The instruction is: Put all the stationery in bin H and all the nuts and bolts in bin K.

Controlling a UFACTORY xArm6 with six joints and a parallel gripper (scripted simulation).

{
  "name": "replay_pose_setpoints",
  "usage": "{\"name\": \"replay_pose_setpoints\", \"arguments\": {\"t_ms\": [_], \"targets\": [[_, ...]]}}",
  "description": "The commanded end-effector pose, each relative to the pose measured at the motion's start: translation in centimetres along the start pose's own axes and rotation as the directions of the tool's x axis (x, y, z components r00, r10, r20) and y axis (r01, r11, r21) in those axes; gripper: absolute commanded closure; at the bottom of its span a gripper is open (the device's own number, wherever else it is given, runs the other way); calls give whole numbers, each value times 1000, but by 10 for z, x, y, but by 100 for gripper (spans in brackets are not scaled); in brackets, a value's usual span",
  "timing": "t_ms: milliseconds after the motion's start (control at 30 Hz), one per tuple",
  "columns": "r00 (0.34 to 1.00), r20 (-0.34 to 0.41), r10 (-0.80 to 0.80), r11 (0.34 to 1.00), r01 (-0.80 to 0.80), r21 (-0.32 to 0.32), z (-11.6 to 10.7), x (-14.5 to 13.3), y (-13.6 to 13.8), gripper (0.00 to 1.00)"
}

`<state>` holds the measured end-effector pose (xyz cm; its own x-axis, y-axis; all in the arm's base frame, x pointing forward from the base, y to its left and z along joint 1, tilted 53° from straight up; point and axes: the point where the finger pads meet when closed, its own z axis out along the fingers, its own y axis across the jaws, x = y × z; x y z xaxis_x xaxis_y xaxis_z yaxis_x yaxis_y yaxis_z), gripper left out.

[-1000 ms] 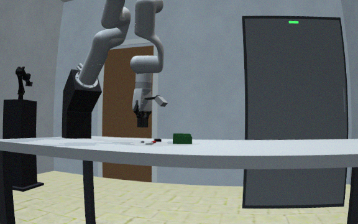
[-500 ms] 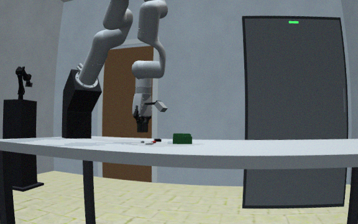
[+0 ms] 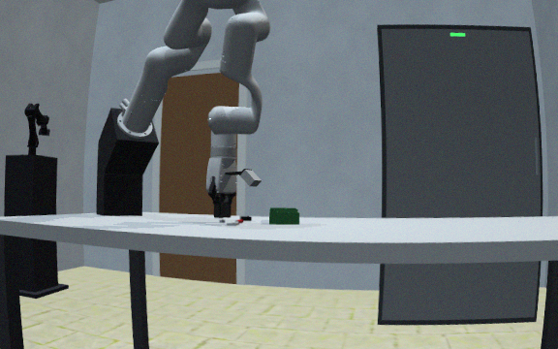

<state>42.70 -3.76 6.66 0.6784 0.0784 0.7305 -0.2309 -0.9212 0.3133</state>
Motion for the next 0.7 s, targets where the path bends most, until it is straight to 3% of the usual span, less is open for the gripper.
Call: {"name": "replay_pose_setpoints", "arguments": {"t_ms": [0,667], "targets": [[1000,-1,0,1000,0,1,5,0,0,70],[1000,-1,0,1000,0,1,12,0,0,70]]}}
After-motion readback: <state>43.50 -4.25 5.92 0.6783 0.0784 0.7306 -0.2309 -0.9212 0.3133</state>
